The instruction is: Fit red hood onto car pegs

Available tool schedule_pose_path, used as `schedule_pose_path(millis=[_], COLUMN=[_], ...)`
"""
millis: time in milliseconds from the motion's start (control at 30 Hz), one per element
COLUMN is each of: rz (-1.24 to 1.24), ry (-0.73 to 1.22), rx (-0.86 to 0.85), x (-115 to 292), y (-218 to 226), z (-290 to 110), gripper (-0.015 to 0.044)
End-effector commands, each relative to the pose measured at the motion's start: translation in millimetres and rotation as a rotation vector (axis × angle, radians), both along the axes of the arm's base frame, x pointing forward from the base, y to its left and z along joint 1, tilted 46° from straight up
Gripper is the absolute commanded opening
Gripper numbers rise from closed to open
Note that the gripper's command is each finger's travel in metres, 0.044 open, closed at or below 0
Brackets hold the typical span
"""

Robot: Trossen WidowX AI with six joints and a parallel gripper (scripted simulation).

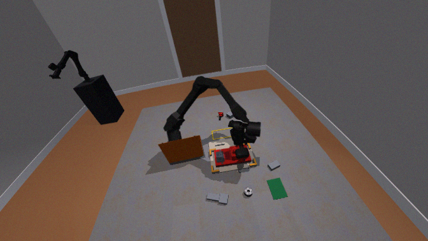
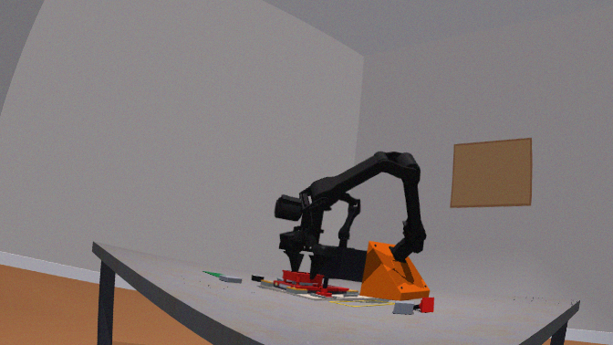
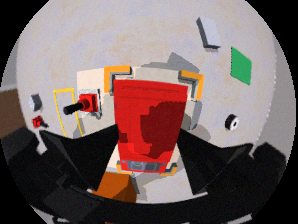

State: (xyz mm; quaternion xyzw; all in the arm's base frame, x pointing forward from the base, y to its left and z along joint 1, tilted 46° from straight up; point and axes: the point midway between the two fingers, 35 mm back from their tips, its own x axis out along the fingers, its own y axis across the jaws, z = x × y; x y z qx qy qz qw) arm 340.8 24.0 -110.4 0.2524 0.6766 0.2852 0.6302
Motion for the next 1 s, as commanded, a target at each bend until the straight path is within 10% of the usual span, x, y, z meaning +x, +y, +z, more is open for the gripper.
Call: schedule_pose_path(millis=[0, 600, 967], rz=[-0.005, -0.001, -0.001], ry=[0.003, -0.001, -0.001], rx=[0.004, 0.000, 0.000], x=[-0.1, -0.7, -0.7], y=[2.0, 3.9, 4.3], z=[-1.1, -3.8, -4.3], gripper=[0.0000, 0.0000, 0.0289])
